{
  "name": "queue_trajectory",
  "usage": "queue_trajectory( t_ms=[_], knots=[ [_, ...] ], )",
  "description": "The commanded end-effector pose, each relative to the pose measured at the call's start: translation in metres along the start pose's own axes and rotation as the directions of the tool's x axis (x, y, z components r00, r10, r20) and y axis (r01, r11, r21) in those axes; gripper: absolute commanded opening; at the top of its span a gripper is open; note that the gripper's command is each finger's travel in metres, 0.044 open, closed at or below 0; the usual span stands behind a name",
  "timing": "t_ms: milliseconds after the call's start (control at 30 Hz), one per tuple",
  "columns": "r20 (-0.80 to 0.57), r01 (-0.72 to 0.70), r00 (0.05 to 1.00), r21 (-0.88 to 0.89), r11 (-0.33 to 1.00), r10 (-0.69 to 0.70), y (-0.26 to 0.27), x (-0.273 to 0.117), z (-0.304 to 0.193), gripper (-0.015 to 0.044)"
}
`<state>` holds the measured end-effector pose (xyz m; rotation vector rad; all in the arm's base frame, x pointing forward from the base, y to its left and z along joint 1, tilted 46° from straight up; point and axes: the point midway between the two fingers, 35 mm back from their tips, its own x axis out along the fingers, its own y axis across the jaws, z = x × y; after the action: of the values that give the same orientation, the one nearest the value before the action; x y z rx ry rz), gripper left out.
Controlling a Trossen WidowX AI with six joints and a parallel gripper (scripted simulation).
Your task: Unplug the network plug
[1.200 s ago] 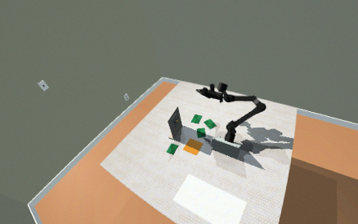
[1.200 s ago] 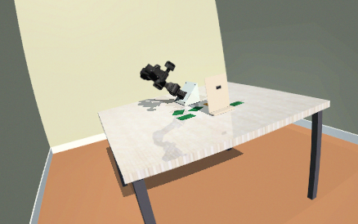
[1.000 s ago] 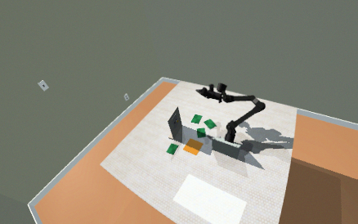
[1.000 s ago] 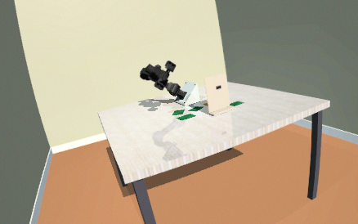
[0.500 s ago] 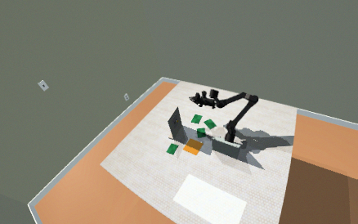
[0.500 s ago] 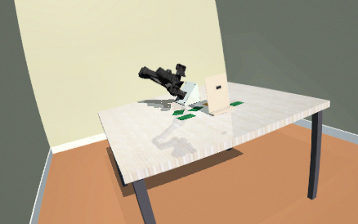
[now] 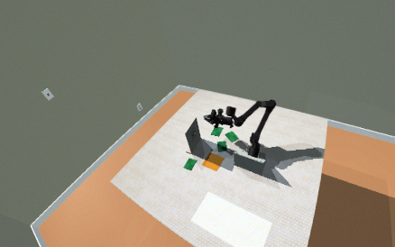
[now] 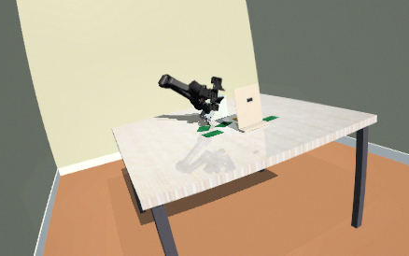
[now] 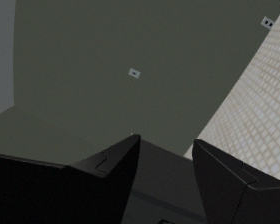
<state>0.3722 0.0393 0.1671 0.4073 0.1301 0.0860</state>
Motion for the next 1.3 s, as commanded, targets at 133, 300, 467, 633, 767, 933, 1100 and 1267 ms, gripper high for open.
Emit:
queue_trajectory(
  t_ms=[133, 300, 467, 633, 767, 933, 1100, 1267],
  knots=[
    [-0.049, 0.001, 0.999, 0.098, 0.995, 0.004, -0.005, 0.002, -0.039, 0.0156],
    [-0.076, 0.003, 0.997, 0.16, 0.987, 0.009, -0.008, -0.001, -0.062, 0.0156],
    [-0.103, 0.008, 0.995, 0.221, 0.975, 0.015, -0.01, -0.006, -0.084, 0.0156],
    [-0.131, 0.016, 0.991, 0.28, 0.96, 0.021, -0.012, -0.013, -0.104, 0.0156],
    [-0.152, 0.025, 0.988, 0.325, 0.945, 0.026, -0.014, -0.019, -0.118, 0.0156],
    [-0.166, 0.032, 0.986, 0.353, 0.935, 0.029, -0.015, -0.024, -0.127, 0.0156],
    [-0.166, 0.032, 0.986, 0.353, 0.935, 0.029, -0.015, -0.017, -0.127, 0.0156],
    [-0.165, 0.032, 0.986, 0.353, 0.935, 0.029, -0.015, -0.01, -0.126, 0.0156]
  ],
)
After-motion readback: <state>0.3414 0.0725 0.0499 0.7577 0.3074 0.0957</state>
